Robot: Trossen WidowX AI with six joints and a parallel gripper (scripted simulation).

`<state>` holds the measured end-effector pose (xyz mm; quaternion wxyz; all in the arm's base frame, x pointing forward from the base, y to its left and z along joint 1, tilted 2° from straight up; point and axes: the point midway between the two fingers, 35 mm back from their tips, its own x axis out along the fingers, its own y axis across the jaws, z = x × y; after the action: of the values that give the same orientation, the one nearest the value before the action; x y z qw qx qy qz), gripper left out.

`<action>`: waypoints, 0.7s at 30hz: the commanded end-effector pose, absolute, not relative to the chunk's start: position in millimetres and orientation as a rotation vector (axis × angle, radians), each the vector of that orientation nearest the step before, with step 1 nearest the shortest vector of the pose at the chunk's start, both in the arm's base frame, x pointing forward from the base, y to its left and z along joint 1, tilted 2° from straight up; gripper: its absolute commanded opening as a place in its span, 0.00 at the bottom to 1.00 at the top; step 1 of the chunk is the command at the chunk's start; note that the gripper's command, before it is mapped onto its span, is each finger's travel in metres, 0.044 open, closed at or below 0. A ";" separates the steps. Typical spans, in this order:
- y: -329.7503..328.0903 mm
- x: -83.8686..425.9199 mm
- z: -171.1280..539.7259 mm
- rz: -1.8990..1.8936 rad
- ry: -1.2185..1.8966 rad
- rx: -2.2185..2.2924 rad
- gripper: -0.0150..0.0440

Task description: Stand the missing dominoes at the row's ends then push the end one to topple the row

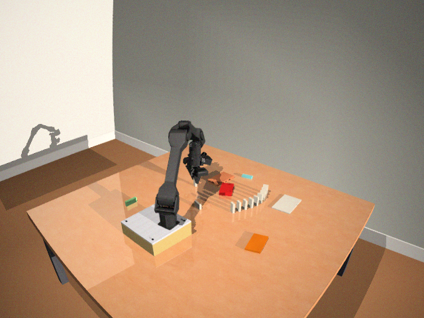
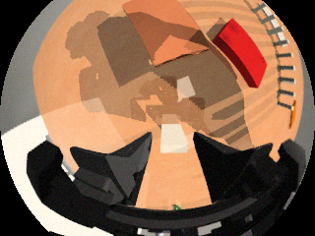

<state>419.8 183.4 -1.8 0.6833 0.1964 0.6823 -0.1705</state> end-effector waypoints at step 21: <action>180.8 422.7 114.4 -0.383 1.530 0.442 0.44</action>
<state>426.0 184.0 62.2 0.6794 0.1954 0.6853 -0.1746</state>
